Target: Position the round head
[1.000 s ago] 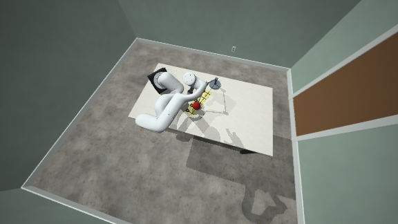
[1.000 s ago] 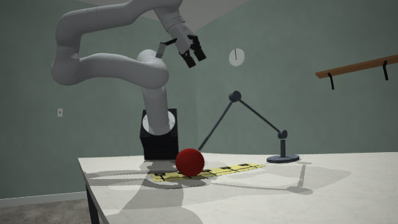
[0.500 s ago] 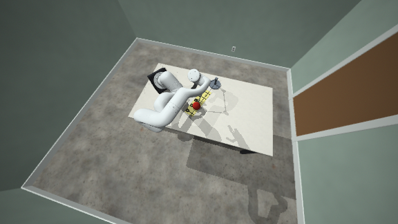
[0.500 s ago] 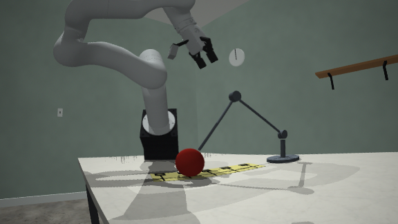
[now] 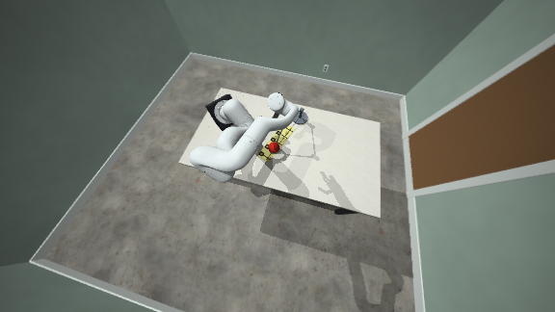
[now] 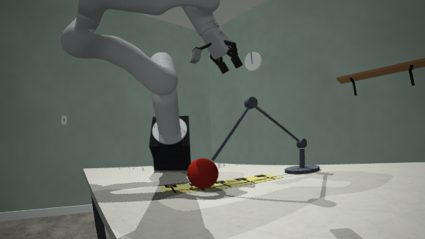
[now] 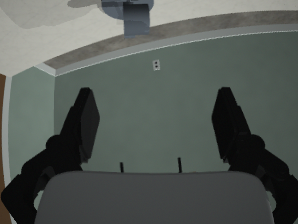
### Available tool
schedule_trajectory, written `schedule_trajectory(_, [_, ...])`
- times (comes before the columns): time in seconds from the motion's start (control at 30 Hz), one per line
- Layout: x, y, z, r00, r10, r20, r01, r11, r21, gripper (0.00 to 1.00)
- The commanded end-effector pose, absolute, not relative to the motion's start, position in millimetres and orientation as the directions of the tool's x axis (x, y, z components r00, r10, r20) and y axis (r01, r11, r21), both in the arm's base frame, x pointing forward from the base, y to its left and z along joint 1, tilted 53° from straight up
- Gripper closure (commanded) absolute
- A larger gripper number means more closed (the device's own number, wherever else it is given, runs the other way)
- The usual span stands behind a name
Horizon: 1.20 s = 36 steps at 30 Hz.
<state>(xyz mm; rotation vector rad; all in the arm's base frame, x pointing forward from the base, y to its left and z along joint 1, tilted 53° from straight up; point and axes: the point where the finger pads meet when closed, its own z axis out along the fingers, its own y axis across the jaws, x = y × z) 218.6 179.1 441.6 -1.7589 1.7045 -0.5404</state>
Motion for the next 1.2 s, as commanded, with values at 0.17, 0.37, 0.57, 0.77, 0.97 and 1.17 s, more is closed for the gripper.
schedule_trajectory(0.17, [229.0, 212.4, 434.6, 0.065, -0.989, -0.130, -0.720, 0.043, -0.693, 0.00])
schedule_trajectory(0.37, [232.2, 223.9, 431.8, 0.074, -0.989, -0.130, -0.727, 0.036, -0.686, 0.00])
schedule_trajectory(0.57, [236.2, 241.1, 427.7, 0.089, -0.988, -0.130, -0.739, 0.023, -0.674, 0.00])
schedule_trajectory(0.77, [240.2, 258.4, 423.5, 0.103, -0.986, -0.131, -0.750, 0.009, -0.662, 0.00])
schedule_trajectory(0.97, [246.1, 267.8, 422.0, 0.112, -0.985, -0.131, -0.758, 0.000, -0.653, 0.00])
schedule_trajectory(1.17, [256.7, 280.9, 420.4, 0.125, -0.983, -0.131, -0.769, -0.013, -0.639, 0.00])
